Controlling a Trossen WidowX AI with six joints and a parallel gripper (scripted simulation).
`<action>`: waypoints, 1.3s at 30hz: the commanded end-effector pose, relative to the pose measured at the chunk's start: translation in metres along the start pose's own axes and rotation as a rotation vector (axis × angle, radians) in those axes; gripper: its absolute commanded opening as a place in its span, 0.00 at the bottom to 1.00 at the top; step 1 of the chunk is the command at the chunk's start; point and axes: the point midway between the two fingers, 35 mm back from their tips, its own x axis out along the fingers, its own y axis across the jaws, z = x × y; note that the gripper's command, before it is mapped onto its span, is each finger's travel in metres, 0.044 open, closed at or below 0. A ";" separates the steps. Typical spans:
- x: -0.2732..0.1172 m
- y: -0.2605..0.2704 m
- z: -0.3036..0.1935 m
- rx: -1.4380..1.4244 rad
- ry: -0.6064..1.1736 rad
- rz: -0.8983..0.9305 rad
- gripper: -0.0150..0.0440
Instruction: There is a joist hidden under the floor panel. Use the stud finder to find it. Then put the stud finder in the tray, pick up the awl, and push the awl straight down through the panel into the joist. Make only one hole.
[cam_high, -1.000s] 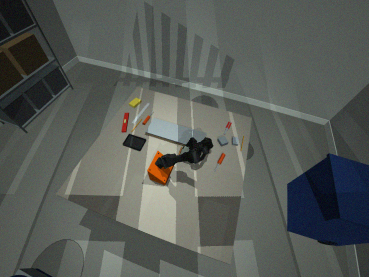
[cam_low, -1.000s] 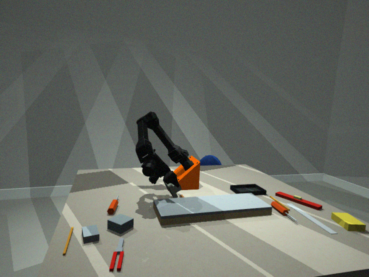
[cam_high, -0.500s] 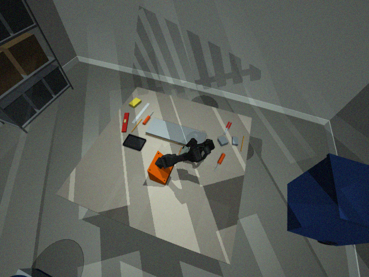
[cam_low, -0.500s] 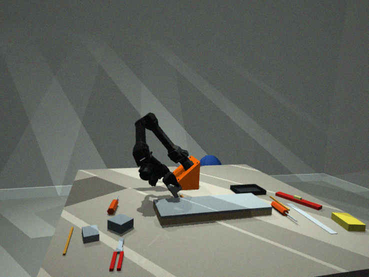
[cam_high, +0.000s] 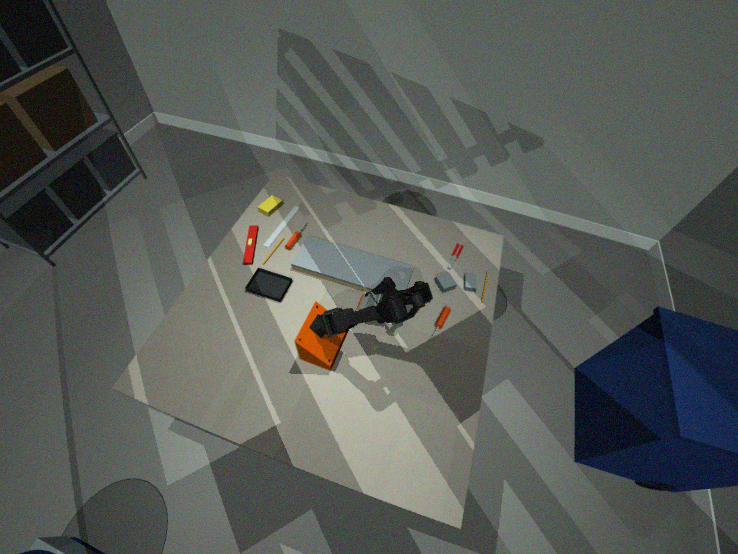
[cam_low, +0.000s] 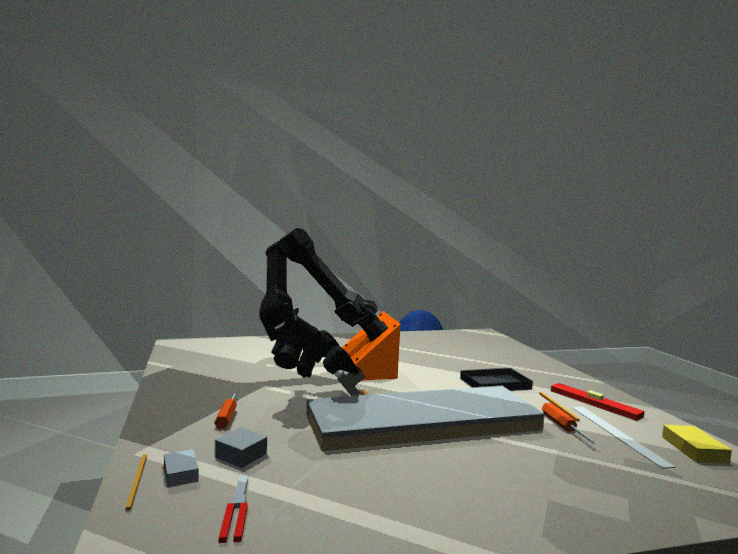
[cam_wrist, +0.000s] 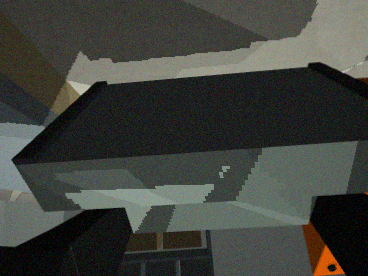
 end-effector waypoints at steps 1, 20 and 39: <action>-0.001 0.001 0.000 -0.006 0.037 0.003 0.25; 0.000 0.001 0.003 -0.007 0.173 0.005 0.25; -0.006 0.005 -0.009 0.000 0.199 0.032 0.25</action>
